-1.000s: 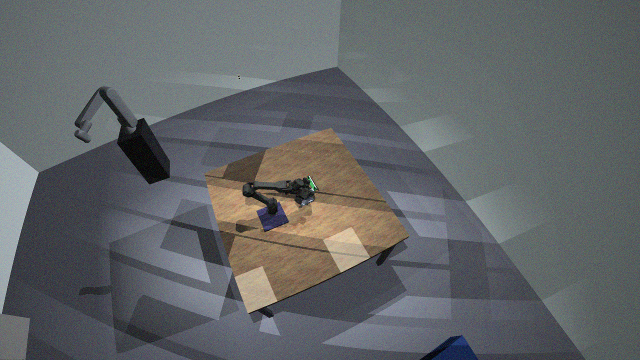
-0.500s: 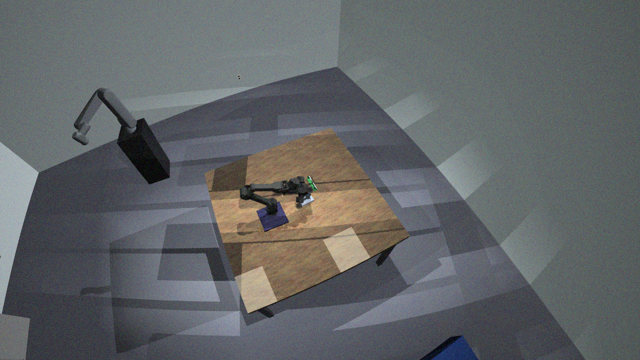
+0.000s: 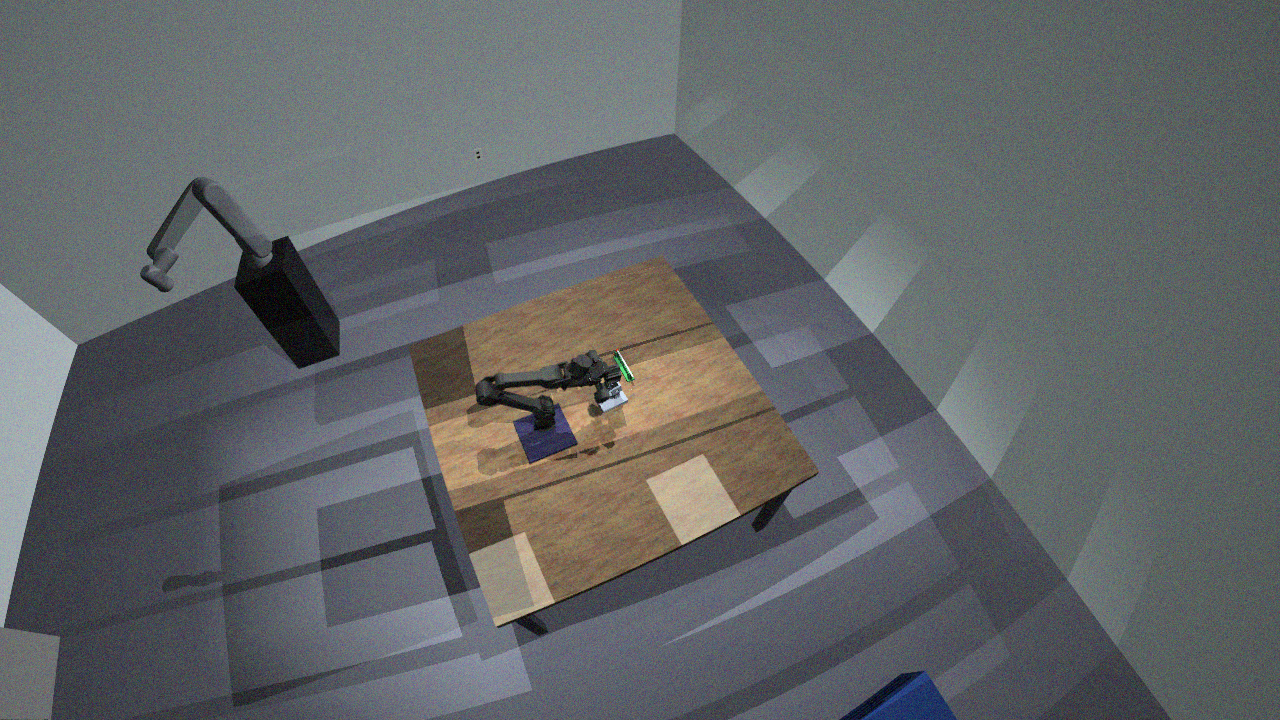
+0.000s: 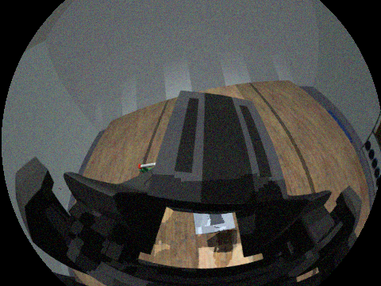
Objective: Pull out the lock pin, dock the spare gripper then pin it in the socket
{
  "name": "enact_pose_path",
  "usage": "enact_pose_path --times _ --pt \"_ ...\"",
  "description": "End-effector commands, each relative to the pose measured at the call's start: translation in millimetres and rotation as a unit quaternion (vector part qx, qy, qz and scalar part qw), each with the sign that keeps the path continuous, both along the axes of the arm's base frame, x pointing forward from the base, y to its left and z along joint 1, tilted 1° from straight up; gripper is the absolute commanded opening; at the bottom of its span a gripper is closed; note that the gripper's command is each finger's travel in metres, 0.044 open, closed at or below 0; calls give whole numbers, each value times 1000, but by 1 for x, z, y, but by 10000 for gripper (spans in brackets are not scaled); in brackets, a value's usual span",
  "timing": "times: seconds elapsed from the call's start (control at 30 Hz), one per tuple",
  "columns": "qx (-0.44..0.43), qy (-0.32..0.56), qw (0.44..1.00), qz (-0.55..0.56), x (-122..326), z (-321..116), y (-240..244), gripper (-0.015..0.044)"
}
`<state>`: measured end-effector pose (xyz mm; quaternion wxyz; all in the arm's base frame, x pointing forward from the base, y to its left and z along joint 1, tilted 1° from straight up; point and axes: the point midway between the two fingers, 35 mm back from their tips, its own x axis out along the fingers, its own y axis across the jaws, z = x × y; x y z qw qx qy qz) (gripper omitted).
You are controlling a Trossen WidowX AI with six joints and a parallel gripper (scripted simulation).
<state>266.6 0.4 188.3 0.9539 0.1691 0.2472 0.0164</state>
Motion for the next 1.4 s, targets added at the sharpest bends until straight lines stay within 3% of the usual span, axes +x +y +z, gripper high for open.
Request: enact_pose_path --times 0.0,0.3,1.37 --pt "-53 -32 998 29 -2 7 4 0" --pt "-151 -75 982 83 -7 9 11 0" --pt "-159 -78 980 88 0 -23 13 0"
